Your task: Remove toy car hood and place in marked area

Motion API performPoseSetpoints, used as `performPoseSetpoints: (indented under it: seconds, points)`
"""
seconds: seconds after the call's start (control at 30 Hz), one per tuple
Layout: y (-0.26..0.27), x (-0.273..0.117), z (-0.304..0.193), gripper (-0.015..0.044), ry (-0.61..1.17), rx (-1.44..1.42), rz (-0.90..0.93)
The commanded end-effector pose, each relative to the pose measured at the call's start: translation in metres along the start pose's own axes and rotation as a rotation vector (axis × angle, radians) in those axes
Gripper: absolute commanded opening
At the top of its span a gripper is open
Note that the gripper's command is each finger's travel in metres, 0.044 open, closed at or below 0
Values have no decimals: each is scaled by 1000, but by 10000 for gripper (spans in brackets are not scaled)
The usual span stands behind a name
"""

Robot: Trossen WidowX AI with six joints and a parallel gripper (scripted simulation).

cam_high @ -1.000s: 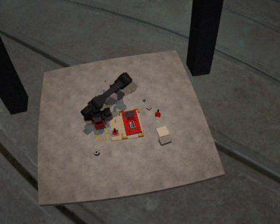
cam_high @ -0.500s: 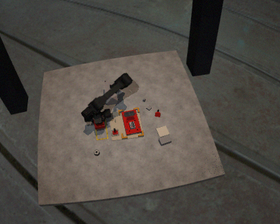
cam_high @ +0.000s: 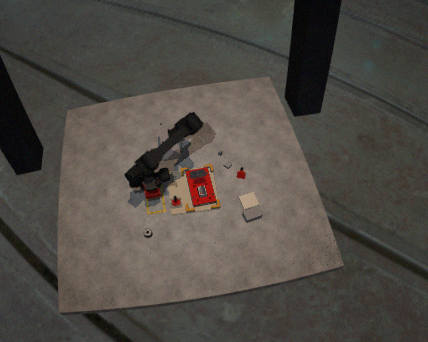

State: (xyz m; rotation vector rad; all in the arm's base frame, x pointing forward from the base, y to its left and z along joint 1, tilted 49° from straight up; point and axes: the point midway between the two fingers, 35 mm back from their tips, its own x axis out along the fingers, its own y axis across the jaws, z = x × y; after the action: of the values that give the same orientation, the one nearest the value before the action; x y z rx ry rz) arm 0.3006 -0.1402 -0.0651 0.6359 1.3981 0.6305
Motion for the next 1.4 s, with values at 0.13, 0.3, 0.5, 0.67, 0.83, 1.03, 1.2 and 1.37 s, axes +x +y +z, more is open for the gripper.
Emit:
performPoseSetpoints:
  seconds: [0.13, 0.3, 0.5, 0.67, 0.83, 1.03, 1.2, 1.37]
  points:
    - [1, 7, 0, 0, -1, 5, 3]
    - [1, 10, -1, 0, -1, 5, 4]
    - [1, 15, -1, 0, -1, 5, 4]
    - [1, 19, -1, 0, -1, 5, 4]
    - [1, 22, -1, 0, -1, 5, 5]
    - [2, 27, -1, 0, -1, 5, 5]
    - [2, 31, -2, 0, -1, 5, 6]
    - [2, 34, -2, 0, -1, 4, 6]
